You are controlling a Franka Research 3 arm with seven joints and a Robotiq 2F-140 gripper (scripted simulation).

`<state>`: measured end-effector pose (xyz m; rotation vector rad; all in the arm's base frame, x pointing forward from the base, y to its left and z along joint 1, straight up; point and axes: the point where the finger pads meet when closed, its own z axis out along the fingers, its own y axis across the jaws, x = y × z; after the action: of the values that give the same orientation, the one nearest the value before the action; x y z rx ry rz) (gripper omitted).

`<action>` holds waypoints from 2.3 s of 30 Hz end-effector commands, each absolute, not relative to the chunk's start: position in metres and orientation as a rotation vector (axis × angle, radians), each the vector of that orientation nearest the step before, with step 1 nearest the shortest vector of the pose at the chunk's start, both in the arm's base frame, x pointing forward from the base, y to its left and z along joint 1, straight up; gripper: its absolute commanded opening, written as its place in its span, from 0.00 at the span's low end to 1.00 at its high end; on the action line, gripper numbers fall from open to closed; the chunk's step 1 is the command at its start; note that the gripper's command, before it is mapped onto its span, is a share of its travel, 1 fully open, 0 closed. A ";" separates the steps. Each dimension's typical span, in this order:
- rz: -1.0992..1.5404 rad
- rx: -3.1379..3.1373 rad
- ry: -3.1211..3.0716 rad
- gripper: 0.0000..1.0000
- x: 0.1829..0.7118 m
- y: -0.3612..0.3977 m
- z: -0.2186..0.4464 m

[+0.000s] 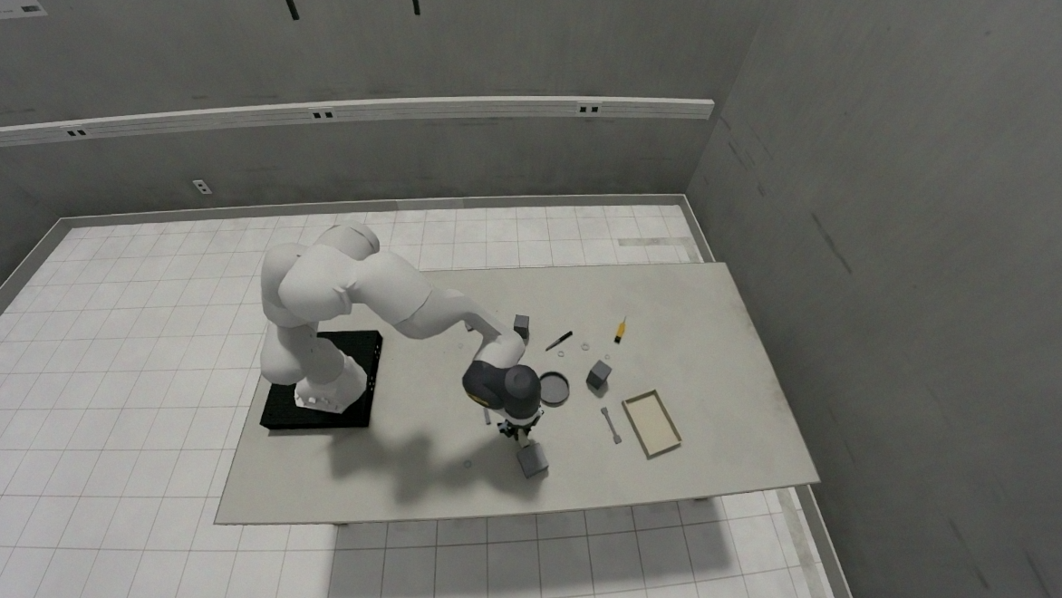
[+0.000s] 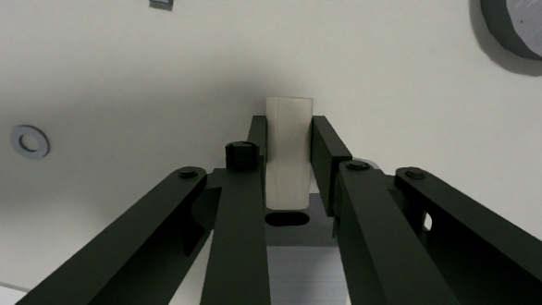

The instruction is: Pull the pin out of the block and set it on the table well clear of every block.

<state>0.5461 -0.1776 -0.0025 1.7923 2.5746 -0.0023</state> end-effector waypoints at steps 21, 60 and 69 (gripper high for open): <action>0.006 1.801 2.564 0.10 0.544 -0.167 -0.003; 0.002 1.801 2.565 0.10 0.543 -0.167 -0.003; 0.003 1.800 2.565 0.10 0.543 -0.166 -0.003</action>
<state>0.5414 -0.1663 -0.0045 1.7964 2.5742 -0.0007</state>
